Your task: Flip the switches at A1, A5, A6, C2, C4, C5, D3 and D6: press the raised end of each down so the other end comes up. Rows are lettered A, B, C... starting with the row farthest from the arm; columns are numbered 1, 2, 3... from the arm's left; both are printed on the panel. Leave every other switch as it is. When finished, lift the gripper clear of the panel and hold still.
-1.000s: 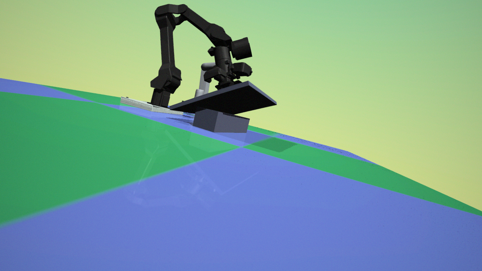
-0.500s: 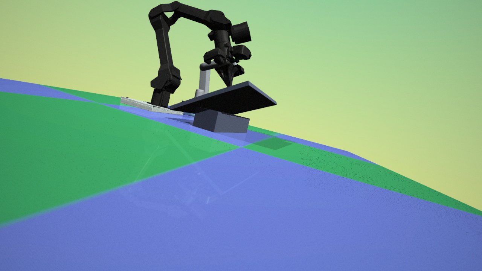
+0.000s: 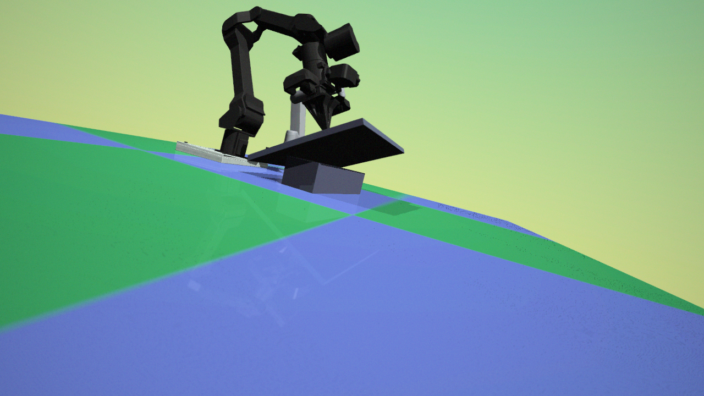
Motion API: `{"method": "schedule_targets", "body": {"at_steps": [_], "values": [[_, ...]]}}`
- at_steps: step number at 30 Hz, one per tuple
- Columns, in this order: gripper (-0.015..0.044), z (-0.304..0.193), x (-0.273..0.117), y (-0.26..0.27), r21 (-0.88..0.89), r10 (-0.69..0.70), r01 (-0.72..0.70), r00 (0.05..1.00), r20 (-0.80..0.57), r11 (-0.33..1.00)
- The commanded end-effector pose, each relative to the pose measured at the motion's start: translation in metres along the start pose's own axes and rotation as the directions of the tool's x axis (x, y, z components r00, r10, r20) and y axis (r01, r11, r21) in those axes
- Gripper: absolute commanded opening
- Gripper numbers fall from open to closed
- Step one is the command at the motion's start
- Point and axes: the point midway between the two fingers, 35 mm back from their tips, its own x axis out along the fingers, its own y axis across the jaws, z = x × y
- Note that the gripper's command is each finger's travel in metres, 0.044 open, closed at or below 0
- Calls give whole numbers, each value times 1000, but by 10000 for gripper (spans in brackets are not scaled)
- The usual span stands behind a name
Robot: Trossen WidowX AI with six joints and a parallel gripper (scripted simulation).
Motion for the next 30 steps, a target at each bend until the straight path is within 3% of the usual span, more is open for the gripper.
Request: {"method": "schedule_targets", "body": {"at_steps": [1, 30], "values": [[0, -4, 13, 0, -4, 6, -6, 1000, -7, 1000], [0, -5, 37, 0, -4, 6, -6, 1000, -6, 1000]]}}
